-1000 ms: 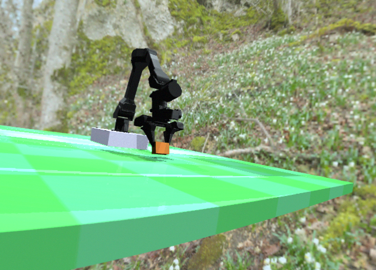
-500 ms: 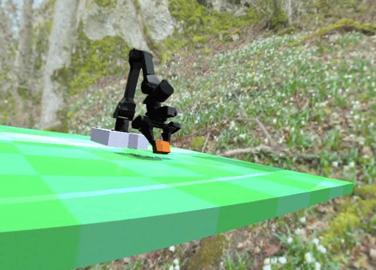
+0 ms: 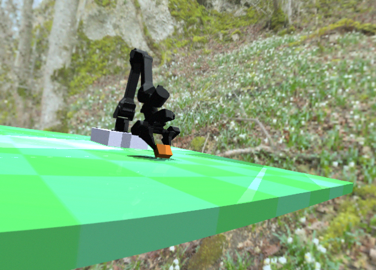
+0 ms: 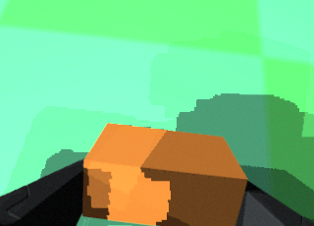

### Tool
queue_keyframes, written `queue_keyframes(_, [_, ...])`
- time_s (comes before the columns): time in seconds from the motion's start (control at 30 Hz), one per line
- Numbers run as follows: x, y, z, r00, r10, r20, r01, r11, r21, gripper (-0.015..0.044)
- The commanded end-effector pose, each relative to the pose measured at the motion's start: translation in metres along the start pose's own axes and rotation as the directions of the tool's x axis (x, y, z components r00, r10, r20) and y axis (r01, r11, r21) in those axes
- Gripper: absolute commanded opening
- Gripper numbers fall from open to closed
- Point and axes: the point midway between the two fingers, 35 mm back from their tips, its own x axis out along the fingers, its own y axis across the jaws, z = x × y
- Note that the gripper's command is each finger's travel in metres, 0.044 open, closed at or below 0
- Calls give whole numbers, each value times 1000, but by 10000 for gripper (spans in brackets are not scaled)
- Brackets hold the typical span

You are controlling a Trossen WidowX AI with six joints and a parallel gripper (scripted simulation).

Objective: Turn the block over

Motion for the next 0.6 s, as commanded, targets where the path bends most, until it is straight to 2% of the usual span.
queue_keyframes(0.0, [7,0,-1,999,4,48,-4,1000,-1,0])
queue_keyframes(0.57, [24,0,-13,965,4,263,-4,1000,-3,0])
